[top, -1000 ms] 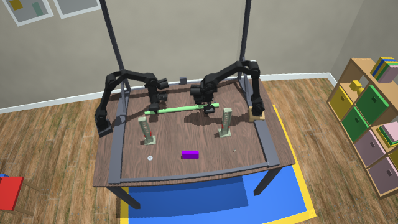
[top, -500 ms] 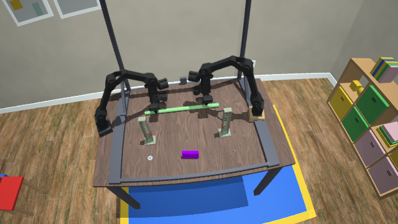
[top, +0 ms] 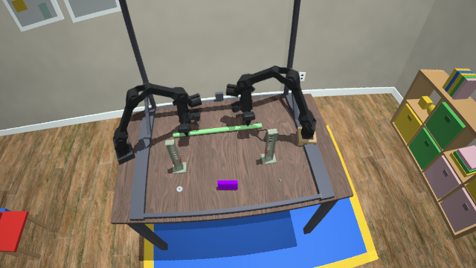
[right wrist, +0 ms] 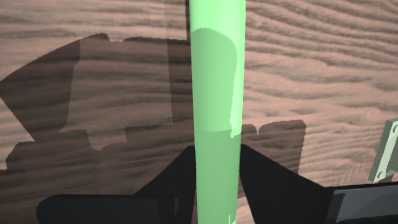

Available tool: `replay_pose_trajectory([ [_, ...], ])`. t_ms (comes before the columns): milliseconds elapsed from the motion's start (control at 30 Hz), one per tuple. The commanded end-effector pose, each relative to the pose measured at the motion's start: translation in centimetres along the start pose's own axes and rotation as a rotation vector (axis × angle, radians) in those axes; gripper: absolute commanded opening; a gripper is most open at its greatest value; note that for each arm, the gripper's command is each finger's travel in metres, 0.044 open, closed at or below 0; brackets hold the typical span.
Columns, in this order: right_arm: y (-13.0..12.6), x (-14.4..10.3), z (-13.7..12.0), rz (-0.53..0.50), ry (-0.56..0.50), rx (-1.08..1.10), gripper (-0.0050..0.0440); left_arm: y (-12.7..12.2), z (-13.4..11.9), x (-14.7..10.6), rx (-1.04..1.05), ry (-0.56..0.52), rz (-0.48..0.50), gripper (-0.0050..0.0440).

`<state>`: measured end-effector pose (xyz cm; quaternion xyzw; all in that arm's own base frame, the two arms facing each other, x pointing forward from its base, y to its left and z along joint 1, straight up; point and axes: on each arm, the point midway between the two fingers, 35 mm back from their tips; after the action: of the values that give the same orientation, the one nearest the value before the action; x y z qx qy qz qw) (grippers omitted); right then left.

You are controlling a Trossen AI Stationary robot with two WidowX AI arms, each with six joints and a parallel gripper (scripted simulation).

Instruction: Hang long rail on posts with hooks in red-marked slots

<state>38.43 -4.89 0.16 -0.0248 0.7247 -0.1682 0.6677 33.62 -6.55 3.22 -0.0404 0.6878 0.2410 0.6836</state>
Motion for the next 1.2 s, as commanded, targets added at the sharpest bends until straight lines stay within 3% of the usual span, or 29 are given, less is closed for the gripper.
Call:
replay_pose_trajectory([
  [0, -0.3, -0.9, 0.4, 0.003, -0.027, 0.008, -0.005, 0.2, 0.3, 0.3, -0.009, -0.011, 0.001, 0.0225],
  [733, -0.3, -0.9, 0.4, 0.003, -0.027, 0.008, -0.005, 0.2, 0.2, 3.0, -0.006, -0.01, 0.001, 0.0225],
  [867, -0.3, -0.9, 0.4, 0.003, -0.027, 0.008, -0.005, 0.2, 0.3, 2.8, -0.008, -0.016, -0.004, 0.0186],
  [1000, -0.3, -0.9, 0.4, 0.003, -0.027, 0.008, -0.005, 0.0, 0.5, 2.3, -0.012, -0.026, -0.016, 0.0186],
  [1167, -0.3, -0.9, 0.4, 0.003, -0.027, 0.008, -0.005, 0.0, 0.5, 2.3, -0.012, -0.026, -0.016, 0.0146],
])
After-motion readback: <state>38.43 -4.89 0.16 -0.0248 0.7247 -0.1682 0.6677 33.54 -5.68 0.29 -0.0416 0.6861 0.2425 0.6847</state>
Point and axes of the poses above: on each arm, the point midway between the two fingers, 35 mm back from their tips, its own x axis out along the fingers, its own y axis across the jaws, z = x × y, and after that the axes turned 11 degrees about -x, right-handed
